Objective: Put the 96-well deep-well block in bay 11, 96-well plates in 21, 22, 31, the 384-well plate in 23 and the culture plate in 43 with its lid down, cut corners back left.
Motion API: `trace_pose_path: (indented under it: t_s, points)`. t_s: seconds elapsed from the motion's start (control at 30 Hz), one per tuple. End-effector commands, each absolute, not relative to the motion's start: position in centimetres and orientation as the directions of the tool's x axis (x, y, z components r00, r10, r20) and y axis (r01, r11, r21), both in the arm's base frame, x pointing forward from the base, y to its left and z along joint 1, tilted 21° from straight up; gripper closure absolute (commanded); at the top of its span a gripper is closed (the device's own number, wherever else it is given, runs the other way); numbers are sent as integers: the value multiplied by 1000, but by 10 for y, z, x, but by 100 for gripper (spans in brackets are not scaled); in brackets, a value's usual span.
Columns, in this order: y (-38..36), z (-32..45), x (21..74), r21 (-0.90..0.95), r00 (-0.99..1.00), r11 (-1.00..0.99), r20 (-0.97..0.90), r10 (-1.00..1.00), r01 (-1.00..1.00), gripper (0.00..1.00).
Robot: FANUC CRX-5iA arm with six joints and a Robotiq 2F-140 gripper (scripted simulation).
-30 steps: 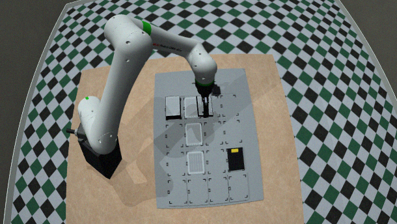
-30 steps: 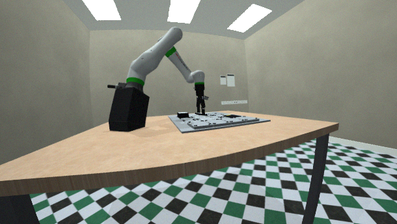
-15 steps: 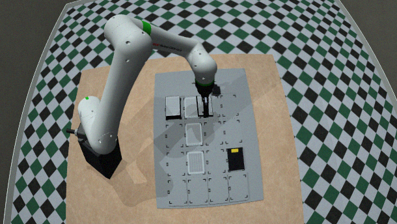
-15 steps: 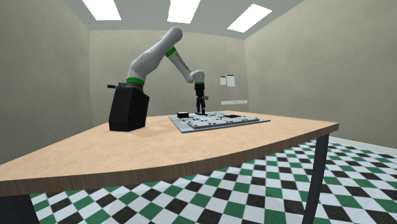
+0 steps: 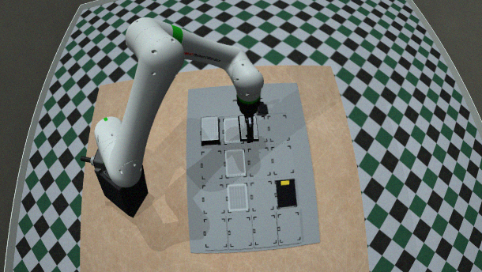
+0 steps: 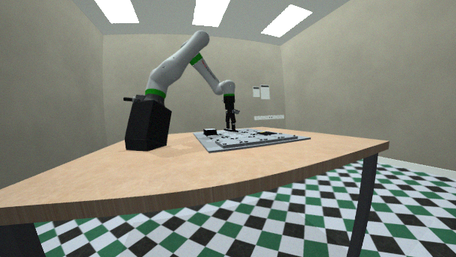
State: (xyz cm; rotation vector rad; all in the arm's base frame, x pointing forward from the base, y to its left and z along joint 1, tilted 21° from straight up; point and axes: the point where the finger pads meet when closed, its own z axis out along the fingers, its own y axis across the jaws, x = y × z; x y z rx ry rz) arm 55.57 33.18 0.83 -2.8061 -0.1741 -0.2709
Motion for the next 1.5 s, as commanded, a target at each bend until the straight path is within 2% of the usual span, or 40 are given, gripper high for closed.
trace_pose_path:
  t_s: [0.0,1.47]
  points:
    - [331,10,556,-299,974,-943,207,89,150,90]
    - [320,43,550,-299,974,-943,207,89,150,90]
